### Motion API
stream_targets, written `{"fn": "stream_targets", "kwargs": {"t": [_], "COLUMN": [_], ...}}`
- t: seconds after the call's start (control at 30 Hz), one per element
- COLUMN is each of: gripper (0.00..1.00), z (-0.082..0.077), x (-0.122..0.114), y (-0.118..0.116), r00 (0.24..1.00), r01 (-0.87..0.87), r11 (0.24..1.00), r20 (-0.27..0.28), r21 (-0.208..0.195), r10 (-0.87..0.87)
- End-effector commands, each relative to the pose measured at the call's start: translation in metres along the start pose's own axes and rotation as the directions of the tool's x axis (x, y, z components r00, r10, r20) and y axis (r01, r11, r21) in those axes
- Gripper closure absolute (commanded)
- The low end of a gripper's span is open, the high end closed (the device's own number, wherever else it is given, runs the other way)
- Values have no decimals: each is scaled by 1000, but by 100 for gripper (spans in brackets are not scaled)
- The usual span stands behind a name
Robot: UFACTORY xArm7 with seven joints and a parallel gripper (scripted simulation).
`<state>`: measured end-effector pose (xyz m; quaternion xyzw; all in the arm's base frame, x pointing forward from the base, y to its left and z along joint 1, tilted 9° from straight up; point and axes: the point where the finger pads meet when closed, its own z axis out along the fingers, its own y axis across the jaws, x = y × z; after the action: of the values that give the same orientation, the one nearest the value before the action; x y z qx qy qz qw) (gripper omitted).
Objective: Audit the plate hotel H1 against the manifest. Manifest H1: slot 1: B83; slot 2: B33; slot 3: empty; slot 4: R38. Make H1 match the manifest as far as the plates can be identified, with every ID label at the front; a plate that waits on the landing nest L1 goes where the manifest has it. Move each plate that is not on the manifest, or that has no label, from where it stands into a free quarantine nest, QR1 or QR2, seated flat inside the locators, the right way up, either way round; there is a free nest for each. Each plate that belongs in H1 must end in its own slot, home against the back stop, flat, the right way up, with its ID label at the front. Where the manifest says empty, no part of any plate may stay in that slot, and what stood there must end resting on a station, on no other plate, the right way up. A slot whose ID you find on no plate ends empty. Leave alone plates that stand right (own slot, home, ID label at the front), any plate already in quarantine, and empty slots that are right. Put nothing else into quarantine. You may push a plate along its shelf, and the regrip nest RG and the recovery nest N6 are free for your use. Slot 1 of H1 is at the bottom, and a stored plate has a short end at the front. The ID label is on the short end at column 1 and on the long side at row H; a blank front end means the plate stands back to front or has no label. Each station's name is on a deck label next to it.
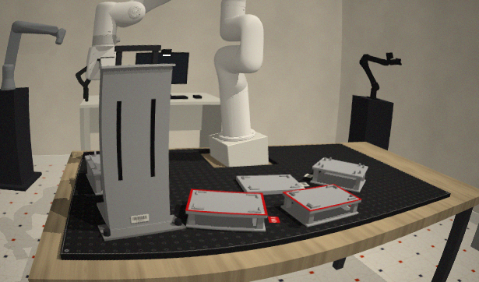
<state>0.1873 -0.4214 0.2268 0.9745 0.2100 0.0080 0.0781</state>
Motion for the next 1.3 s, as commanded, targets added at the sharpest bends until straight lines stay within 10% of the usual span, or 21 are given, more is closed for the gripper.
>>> {"fn": "stream_targets", "kwargs": {"t": [0.0,1.03,1.27], "gripper": [0,0,0], "z": [7,35,35], "x": [0,0,0], "y": [1,1,1], "r00": [1000,1000,993], "r01": [0,0,0], "r11": [1000,1000,1000], "r20": [0,0,-116], "r21": [-4,-4,-4], "r10": [0,0,0]}}
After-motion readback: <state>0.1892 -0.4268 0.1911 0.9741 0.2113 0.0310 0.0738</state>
